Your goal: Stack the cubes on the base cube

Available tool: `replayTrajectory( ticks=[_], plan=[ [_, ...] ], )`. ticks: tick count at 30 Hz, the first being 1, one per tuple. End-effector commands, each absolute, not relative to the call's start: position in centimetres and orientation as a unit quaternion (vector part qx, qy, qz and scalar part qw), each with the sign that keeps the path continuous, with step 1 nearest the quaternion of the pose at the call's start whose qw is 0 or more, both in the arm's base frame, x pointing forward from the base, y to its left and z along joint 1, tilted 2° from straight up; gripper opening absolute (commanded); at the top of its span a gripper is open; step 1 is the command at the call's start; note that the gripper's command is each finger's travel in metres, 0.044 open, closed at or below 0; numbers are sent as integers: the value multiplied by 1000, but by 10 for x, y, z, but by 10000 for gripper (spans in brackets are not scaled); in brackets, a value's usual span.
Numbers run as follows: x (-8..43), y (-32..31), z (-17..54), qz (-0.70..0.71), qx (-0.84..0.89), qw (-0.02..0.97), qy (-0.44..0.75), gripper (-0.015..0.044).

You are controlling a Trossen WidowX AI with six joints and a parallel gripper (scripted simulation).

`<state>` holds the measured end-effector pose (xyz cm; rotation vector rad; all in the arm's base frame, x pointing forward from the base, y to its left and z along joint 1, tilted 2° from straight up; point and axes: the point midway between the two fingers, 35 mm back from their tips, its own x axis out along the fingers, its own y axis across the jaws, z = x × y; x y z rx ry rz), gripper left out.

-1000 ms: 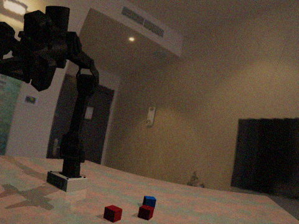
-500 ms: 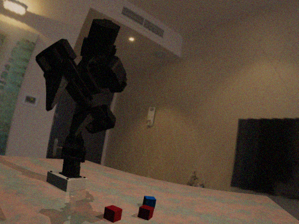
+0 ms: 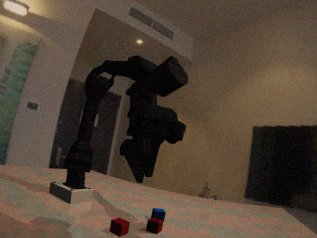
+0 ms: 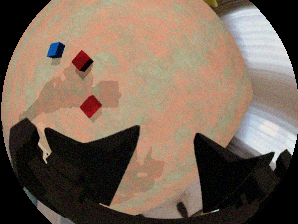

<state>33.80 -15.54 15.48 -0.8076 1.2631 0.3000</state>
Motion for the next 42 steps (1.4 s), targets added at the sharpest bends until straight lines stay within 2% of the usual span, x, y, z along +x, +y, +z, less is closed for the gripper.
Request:
replayTrajectory(
  ticks=[1, 15, 24, 32, 42],
  plan=[
    [342, -115, 142, 235, -407, 678, 565, 265],
    [324, 0, 118, 497, -504, 502, 497, 265],
    [323, 3, 117, 504, -506, 496, 494, 265],
    [323, 3, 57, 504, -506, 496, 494, 265],
    [323, 3, 41, 504, -506, 496, 494, 265]
  ],
)
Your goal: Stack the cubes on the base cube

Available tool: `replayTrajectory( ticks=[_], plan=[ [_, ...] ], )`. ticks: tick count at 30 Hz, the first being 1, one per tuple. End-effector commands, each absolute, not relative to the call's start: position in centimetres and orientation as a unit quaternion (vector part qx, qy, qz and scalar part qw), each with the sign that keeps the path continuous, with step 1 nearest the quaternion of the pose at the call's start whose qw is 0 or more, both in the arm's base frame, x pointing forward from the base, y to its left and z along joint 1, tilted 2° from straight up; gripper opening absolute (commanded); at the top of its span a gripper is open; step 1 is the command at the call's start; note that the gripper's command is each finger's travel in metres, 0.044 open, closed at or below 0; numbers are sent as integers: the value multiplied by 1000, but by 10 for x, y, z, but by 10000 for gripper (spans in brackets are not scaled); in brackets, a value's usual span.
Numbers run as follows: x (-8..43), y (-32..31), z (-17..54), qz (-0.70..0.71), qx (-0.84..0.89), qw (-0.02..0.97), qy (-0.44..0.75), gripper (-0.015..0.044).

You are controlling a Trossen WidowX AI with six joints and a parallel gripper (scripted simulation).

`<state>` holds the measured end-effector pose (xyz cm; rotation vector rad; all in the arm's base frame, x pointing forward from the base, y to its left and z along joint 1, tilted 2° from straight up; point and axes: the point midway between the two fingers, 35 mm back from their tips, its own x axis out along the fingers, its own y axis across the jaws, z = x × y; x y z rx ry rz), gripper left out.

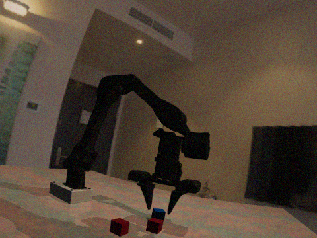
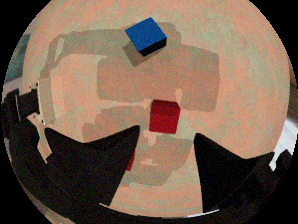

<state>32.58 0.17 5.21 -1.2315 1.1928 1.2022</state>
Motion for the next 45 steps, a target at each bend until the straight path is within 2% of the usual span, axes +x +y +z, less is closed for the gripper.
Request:
replayTrajectory(
  ticks=[1, 25, 31, 45],
  plan=[
    [323, 3, 41, 504, -506, 496, 494, 265],
    [323, 3, 8, 504, -506, 496, 494, 265],
    [323, 3, 8, 504, -506, 496, 494, 107],
    [327, 3, 37, 504, -506, 496, 494, 105]
  ],
)
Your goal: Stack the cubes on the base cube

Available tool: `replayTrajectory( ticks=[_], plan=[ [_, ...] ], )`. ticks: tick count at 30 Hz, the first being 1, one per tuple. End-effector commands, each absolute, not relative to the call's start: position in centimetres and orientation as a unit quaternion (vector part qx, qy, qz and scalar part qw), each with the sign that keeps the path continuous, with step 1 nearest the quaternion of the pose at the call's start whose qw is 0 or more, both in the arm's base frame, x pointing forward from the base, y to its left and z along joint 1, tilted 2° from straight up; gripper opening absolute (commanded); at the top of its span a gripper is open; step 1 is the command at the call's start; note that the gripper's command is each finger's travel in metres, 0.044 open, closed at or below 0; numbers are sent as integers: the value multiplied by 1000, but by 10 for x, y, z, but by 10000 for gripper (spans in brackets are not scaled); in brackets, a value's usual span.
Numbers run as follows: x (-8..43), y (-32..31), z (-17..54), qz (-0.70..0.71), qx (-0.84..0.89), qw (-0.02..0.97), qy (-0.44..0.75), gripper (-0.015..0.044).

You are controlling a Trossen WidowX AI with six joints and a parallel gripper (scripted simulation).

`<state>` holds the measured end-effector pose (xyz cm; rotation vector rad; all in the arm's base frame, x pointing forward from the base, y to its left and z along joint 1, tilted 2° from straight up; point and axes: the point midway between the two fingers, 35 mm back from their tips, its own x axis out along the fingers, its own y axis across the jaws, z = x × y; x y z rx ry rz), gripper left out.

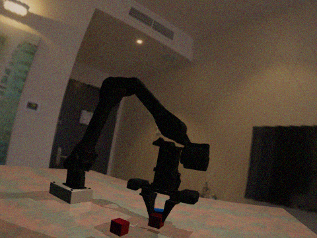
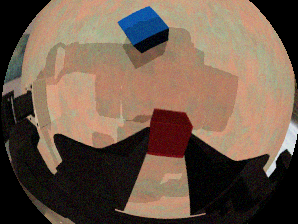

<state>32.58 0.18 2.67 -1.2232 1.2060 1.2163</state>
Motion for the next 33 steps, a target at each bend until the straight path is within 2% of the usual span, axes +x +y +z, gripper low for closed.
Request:
replayTrajectory(
  ticks=[1, 25, 33],
  plan=[
    [328, 3, 40, 504, -506, 496, 494, 105],
    [324, 3, 116, 504, -506, 496, 494, 105],
    [320, 16, 112, 497, -499, 503, 501, 105]
  ],
)
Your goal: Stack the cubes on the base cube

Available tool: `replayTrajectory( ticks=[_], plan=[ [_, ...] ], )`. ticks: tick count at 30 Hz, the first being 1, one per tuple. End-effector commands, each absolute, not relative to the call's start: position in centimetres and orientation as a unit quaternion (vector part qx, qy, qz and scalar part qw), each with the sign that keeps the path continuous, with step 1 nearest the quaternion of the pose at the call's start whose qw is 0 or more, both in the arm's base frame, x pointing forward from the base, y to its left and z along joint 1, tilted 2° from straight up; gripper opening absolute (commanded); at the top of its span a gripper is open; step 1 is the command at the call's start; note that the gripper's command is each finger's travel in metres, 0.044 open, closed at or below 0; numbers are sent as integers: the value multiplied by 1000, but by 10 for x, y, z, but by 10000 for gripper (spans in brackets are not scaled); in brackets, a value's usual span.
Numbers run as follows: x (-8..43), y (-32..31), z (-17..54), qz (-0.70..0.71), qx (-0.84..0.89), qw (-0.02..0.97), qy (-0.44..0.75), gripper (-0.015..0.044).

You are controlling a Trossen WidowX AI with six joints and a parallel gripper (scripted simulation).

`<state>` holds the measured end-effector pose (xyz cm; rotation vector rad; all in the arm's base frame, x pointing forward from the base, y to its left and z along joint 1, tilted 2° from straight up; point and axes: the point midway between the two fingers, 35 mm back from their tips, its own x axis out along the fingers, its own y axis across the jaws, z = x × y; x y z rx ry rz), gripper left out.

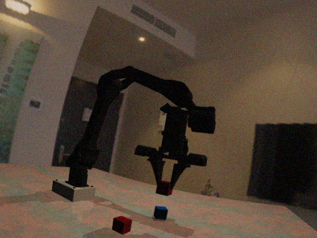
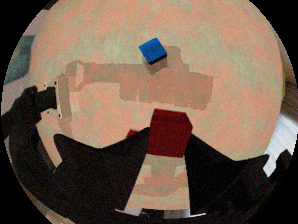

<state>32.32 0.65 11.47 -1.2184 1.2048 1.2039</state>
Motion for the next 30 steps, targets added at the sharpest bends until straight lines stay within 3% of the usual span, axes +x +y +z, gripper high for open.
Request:
replayTrajectory(
  ticks=[1, 30],
  plan=[
    [319, 19, 110, 496, -497, 505, 502, 105],
    [287, 83, 75, 461, -458, 539, 535, 105]
  ],
)
